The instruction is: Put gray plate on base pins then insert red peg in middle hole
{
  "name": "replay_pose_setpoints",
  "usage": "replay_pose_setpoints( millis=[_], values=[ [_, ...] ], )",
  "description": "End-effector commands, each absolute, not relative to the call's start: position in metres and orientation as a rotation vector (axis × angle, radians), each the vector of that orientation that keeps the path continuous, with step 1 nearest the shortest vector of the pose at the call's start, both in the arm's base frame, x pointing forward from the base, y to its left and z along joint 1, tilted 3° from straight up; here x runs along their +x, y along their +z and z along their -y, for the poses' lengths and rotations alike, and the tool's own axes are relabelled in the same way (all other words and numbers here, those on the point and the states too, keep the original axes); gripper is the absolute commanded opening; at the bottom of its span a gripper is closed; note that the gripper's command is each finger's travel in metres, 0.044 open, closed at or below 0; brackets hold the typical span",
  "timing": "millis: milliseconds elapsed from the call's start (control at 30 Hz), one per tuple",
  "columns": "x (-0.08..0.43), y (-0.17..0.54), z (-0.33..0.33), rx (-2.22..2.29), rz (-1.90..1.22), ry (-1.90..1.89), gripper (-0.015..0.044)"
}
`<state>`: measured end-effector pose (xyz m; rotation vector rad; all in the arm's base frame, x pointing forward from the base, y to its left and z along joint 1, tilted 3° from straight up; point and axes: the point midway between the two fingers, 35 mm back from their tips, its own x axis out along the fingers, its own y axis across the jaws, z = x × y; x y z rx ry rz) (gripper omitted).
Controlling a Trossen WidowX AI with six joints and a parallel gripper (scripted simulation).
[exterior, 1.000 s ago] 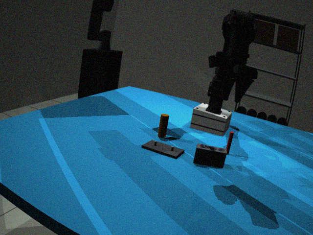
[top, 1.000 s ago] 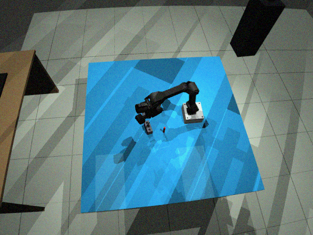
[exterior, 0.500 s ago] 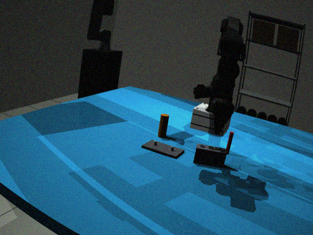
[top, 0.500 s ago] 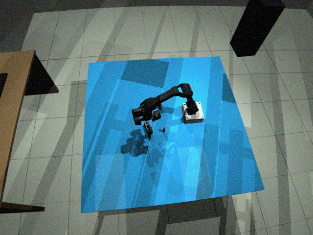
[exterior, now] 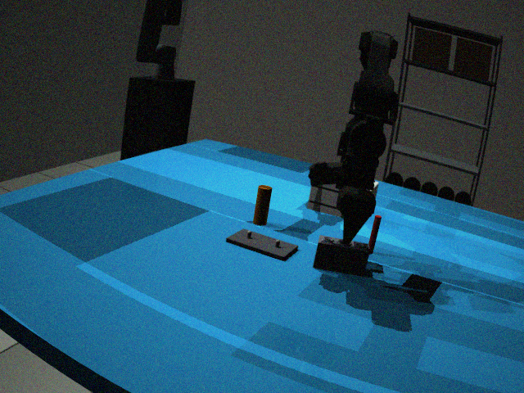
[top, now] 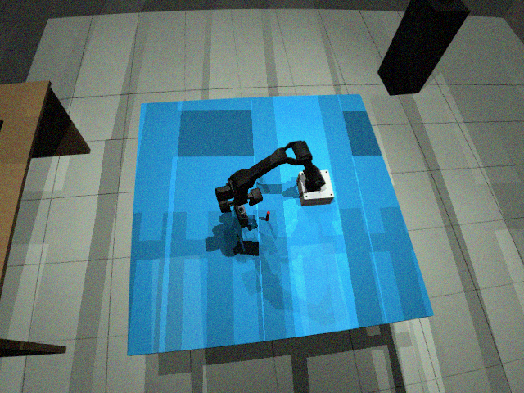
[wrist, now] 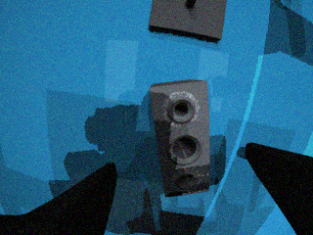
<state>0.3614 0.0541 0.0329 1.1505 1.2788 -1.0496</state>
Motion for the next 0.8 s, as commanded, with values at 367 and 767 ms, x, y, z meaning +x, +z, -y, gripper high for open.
replay_pose_setpoints(
  millis=[367,767],
  values=[
    [0.36,0.007,-0.056,1.151,-1.288,-1.059,0.044],
    [0.36,-0.012,-0.057,1.151,-1.288,-1.059,0.044]
  ],
)
